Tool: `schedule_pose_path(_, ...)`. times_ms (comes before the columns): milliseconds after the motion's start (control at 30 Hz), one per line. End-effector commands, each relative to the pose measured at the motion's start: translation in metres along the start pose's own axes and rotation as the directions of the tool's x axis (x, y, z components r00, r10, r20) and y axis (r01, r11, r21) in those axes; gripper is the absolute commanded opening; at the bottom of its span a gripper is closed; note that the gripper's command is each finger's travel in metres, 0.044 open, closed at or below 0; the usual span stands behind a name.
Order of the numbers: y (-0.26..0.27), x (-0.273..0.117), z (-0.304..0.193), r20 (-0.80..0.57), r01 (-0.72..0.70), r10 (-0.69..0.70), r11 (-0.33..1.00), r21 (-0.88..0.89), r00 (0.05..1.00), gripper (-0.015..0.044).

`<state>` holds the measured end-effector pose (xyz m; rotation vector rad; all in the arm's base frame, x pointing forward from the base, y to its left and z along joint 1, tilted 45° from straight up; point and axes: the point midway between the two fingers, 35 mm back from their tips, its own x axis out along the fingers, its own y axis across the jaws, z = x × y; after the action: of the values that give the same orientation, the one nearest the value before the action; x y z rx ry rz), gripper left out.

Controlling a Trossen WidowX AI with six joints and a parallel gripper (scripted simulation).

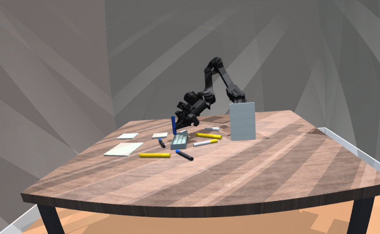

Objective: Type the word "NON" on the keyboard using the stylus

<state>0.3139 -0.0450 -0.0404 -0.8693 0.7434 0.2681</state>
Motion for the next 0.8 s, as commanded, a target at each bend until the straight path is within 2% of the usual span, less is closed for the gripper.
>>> schedule_pose_path(0, 0.0024, 0.0014, -0.0022, 0.0, -0.009, 0.009, 1.0, -0.003, 1.0, 0.0081)
schedule_pose_path(767, 0.0025, 0.0042, -0.0072, 0.0, -0.009, 0.009, 1.0, -0.003, 1.0, 0.0081)
